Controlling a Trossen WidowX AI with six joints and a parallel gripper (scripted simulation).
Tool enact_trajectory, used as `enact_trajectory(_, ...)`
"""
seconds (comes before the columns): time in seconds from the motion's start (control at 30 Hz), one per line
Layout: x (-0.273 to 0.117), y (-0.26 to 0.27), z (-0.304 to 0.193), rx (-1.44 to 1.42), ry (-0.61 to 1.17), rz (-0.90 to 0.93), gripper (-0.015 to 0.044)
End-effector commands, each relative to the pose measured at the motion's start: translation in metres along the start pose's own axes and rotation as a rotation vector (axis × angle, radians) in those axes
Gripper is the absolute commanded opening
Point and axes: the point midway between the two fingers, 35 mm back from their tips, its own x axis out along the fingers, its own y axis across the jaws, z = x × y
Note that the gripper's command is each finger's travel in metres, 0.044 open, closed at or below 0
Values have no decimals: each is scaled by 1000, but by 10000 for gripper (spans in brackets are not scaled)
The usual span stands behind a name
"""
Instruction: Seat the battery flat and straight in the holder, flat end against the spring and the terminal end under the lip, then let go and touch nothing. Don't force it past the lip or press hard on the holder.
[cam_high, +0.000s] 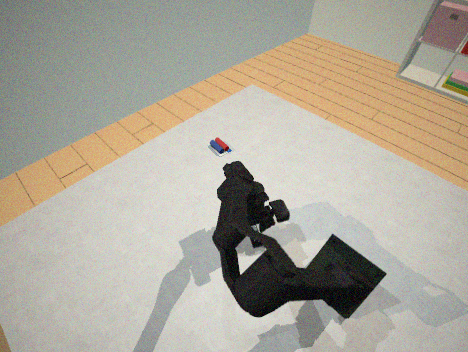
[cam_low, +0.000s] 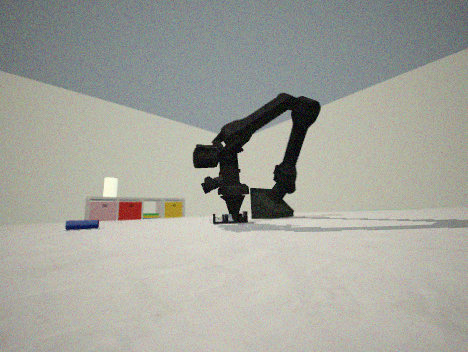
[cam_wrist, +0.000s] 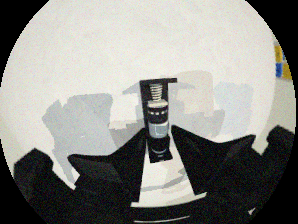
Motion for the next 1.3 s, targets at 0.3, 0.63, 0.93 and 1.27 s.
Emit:
enact_trajectory(0.3, -24, -3, 1, -1, -4, 2, 248)
enact_trajectory(0.63, -84, -10, -4, -9, -4, -4, 440)
enact_trajectory(0.93, -84, -10, -4, -9, -4, -4, 440)
enact_trajectory(1.27, -84, -10, -4, -9, -4, -4, 440)
